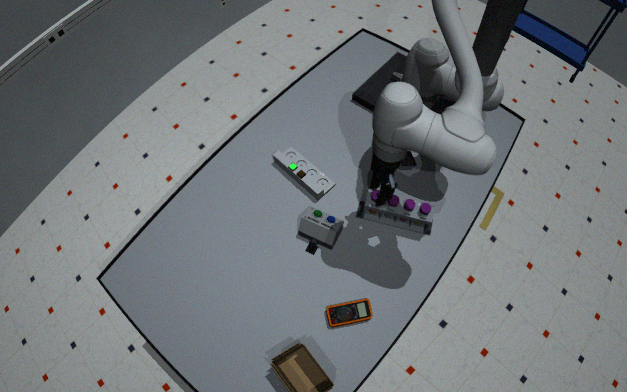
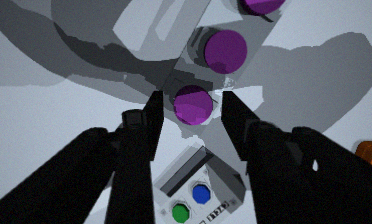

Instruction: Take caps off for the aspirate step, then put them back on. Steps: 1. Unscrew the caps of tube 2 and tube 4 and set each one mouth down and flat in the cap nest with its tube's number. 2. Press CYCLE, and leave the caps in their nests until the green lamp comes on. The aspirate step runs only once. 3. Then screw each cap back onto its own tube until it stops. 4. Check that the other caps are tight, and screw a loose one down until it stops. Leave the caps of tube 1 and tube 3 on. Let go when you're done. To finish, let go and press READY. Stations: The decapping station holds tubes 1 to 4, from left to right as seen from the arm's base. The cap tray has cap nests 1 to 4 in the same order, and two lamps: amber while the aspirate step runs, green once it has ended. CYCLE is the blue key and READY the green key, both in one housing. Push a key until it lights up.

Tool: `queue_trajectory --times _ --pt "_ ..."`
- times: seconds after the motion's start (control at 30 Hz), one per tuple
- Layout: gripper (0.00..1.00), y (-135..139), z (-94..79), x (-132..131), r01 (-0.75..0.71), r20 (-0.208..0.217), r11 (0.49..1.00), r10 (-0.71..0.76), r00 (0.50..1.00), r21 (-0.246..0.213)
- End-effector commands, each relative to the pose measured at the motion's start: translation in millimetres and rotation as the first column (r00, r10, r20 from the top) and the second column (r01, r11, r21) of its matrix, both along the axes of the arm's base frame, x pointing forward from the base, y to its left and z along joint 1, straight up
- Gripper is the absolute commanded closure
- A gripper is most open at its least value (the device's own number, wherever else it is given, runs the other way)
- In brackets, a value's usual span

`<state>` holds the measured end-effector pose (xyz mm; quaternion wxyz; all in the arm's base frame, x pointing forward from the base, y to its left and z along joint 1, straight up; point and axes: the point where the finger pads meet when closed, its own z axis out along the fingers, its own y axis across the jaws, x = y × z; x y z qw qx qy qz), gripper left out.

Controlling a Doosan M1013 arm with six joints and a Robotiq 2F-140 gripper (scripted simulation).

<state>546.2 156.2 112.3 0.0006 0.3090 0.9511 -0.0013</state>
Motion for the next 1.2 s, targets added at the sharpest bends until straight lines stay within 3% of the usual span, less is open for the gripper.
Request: queue_trajectory --times 0.0,0.2,0.73,0.77,1.17 --pt "0.59 0.2 0.7 0.4 0.000 0.001 1.000 0.000 1.000 0.001" --pt "0.59 0.2 -1.4 0.4 0.131 0.001 0.991 -0.131 0.991 0.001" --pt "0.59 0.2 -6.7 0.4 0.131 0.001 0.991 -0.131 0.991 0.001" --pt "0.70 0.2 -6.7 0.4 0.131 0.001 0.991 -0.131 0.991 0.001" --pt "0.70 0.2 -6.7 0.4 0.131 0.001 0.991 -0.131 0.991 0.001"
